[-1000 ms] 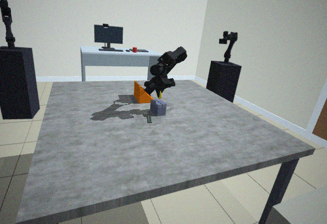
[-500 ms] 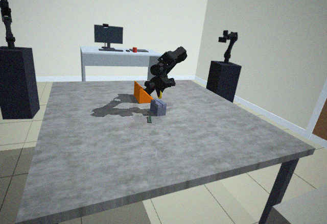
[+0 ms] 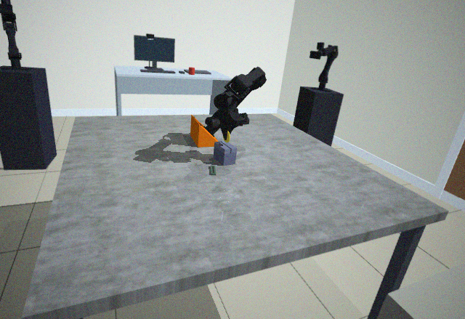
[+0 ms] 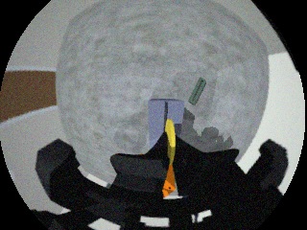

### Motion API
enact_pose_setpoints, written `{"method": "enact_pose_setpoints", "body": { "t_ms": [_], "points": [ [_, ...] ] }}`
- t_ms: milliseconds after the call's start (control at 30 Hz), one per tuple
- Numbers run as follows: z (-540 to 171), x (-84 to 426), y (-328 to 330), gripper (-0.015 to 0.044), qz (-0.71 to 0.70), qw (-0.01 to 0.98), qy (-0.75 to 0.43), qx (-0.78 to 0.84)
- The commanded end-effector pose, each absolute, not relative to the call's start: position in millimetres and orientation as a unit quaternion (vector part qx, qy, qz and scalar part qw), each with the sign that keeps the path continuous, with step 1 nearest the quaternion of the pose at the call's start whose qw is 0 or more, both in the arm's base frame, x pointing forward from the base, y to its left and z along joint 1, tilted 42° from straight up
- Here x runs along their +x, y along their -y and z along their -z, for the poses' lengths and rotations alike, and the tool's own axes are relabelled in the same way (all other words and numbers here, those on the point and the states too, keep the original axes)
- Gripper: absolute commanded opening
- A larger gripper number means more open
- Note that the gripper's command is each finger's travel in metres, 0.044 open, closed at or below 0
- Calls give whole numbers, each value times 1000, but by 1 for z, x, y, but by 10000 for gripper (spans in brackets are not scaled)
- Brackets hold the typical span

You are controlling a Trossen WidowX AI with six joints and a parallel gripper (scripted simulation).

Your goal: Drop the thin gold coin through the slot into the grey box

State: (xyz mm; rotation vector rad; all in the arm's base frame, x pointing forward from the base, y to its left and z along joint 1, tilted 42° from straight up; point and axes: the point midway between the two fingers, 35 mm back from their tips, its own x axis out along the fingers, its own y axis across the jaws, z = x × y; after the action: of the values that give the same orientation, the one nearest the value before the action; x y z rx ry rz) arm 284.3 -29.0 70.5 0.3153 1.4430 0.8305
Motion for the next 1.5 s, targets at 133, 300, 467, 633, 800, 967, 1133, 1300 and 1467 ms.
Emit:
{"method": "enact_pose_setpoints", "body": {
  "t_ms": [133,300,467,633,800,967,1133,1300,1467],
  "points": [
    [-67,283,25,0,-368,662,-638,142],
    [-65,283,22,0,-369,662,-637,141],
    [-62,283,20,0,-368,662,-637,141],
    [-63,283,22,79,-369,662,-638,139],
    [-63,283,22,161,-369,662,-638,139],
    [-63,283,22,161,-369,662,-638,139],
    [-67,284,25,239,-368,662,-638,139],
    [-76,285,34,371,-368,662,-638,139],
    [-104,285,58,440,-368,662,-637,141]
  ]
}}
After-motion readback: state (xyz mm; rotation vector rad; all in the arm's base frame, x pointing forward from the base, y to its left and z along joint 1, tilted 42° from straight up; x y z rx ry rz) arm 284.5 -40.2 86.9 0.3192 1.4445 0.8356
